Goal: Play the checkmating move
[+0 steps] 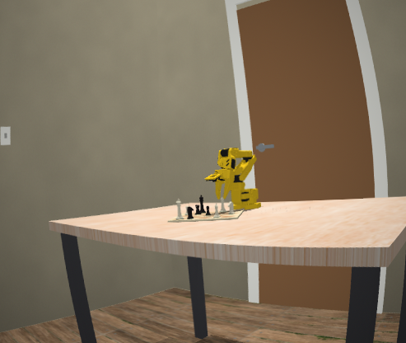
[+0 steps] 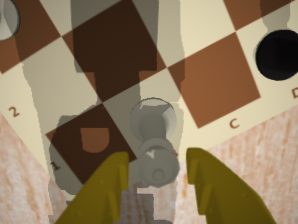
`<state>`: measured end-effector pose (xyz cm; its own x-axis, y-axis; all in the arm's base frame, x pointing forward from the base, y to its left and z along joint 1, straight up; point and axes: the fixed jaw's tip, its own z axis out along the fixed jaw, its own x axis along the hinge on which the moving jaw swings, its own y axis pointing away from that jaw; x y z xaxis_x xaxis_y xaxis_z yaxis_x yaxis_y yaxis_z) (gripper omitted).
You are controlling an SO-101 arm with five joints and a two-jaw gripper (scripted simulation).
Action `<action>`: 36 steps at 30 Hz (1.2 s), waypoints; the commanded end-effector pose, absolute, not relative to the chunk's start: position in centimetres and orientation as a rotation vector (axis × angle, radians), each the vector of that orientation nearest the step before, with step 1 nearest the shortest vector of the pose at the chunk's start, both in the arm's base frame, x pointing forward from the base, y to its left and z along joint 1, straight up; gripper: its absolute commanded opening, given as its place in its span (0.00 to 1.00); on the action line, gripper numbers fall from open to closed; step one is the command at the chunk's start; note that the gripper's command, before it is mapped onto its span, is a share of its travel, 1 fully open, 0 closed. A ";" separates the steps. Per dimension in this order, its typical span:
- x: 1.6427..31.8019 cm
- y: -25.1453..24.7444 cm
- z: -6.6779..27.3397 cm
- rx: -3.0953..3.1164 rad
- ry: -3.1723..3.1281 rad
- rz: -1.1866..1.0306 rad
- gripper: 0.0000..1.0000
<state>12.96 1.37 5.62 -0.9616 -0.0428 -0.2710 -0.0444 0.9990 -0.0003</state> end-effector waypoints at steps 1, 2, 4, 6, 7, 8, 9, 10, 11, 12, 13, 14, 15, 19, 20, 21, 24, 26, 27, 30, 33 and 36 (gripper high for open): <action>12.9 1.5 6.8 -0.060 2.864 0.014 0.12; 12.9 1.5 6.8 -0.060 2.864 0.014 0.12; 12.9 1.5 7.1 -0.060 2.864 0.014 0.12; 12.9 1.5 7.6 -0.060 2.864 0.014 0.12; 12.9 1.5 7.9 -0.060 2.864 0.014 0.12; 12.9 1.5 8.1 -0.060 2.864 0.014 0.12; 12.9 1.5 8.4 -0.060 2.864 0.014 0.12; 12.9 1.5 8.6 -0.060 2.864 0.014 0.12; 12.9 1.5 8.9 -0.060 2.864 0.014 0.12; 12.9 1.5 9.1 -0.060 2.864 0.014 0.12; 12.9 1.5 9.3 -0.060 2.864 0.014 0.12; 12.9 1.5 9.5 -0.060 2.864 0.014 0.12; 12.9 1.5 9.7 -0.060 2.864 0.014 0.12; 12.9 1.5 10.1 -0.060 2.864 0.014 0.12; 12.9 1.5 10.1 -0.060 2.864 0.014 0.12; 12.9 1.5 10.2 -0.060 2.864 0.014 0.12; 12.9 1.5 10.5 -0.060 2.864 0.014 0.12; 12.9 1.5 10.5 -0.060 2.864 0.014 0.12; 12.9 1.5 10.5 -0.060 2.864 0.014 0.12; 12.9 1.5 10.6 -0.060 2.864 0.014 0.12; 12.9 1.4 10.6 -0.053 2.864 0.013 0.12; 13.0 1.2 10.6 -0.032 2.864 0.009 0.13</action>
<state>12.98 1.36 10.47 -0.9604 -0.0413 -0.2754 -0.0429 0.9991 -0.0003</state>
